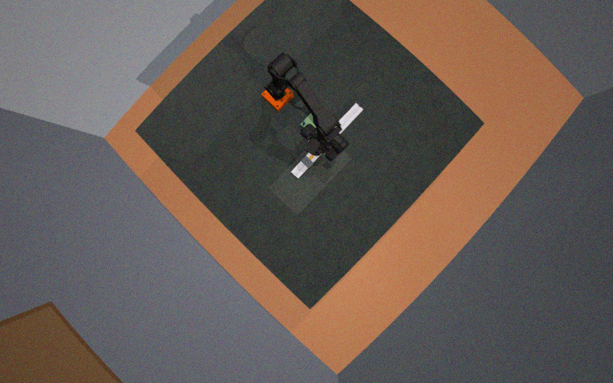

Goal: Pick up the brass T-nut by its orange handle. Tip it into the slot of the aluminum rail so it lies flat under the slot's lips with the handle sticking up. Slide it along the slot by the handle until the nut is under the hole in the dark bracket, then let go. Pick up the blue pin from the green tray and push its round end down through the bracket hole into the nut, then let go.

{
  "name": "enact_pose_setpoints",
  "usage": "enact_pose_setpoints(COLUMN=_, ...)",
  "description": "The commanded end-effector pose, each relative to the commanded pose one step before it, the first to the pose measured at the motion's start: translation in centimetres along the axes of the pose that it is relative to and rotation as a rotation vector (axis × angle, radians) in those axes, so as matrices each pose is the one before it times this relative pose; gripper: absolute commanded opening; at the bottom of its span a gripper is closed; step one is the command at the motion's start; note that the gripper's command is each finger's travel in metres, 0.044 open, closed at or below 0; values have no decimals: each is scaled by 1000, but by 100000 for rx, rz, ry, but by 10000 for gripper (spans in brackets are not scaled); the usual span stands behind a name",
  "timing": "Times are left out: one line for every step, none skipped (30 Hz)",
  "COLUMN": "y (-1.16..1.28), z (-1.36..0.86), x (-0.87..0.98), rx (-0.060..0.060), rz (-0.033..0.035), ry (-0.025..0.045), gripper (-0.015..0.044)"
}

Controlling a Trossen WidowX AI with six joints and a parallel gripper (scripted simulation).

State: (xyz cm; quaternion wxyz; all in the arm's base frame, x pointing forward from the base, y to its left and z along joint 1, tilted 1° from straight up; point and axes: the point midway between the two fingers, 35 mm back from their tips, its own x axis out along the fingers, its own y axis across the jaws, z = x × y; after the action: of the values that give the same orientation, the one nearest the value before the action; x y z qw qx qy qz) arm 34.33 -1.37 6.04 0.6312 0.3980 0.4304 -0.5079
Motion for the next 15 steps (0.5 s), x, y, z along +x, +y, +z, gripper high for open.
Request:
enact_pose_setpoints(y=23, z=490, x=124, rx=-237, rz=183, ry=-242, gripper=-150)
enact_pose_setpoints(y=-1, z=-26, x=-8, rx=0, rz=0, ry=1, gripper=-150)
enact_pose_setpoints(y=0, z=10, x=3, rx=0, rz=0, ry=-1, gripper=-150)
enact_pose_setpoints(y=1, z=29, x=9, rx=0, rz=0, ry=-2, gripper=-150)
enact_pose_setpoints(y=1, z=35, x=11, rx=0, rz=0, ry=-3, gripper=-150)
enact_pose_setpoints(y=1, z=53, x=17, rx=0, rz=0, ry=-4, gripper=-150)
enact_pose_setpoints(y=1, z=55, x=17, rx=0, rz=0, ry=-4, gripper=-150)
enact_pose_setpoints(y=1, z=57, x=18, rx=0, rz=0, ry=-5, gripper=-150)
enact_pose_setpoints(y=0, z=54, x=17, rx=0, rz=0, ry=-5, gripper=-150)
enact_pose_setpoints(y=0, z=53, x=17, rx=0, rz=0, ry=-5, gripper=-150)
enact_pose_setpoints(y=0, z=53, x=17, rx=0, rz=0, ry=-5, gripper=-150)
enact_pose_setpoints(y=0, z=55, x=17, rx=0, rz=0, ry=-5, gripper=-150)
enact_pose_setpoints(y=0, z=54, x=17, rx=0, rz=0, ry=-5, gripper=-150)
enact_pose_setpoints(y=0, z=55, x=17, rx=0, rz=0, ry=-5, gripper=-150)
enact_pose_setpoints(y=0, z=55, x=17, rx=0, rz=0, ry=-5, gripper=-150)
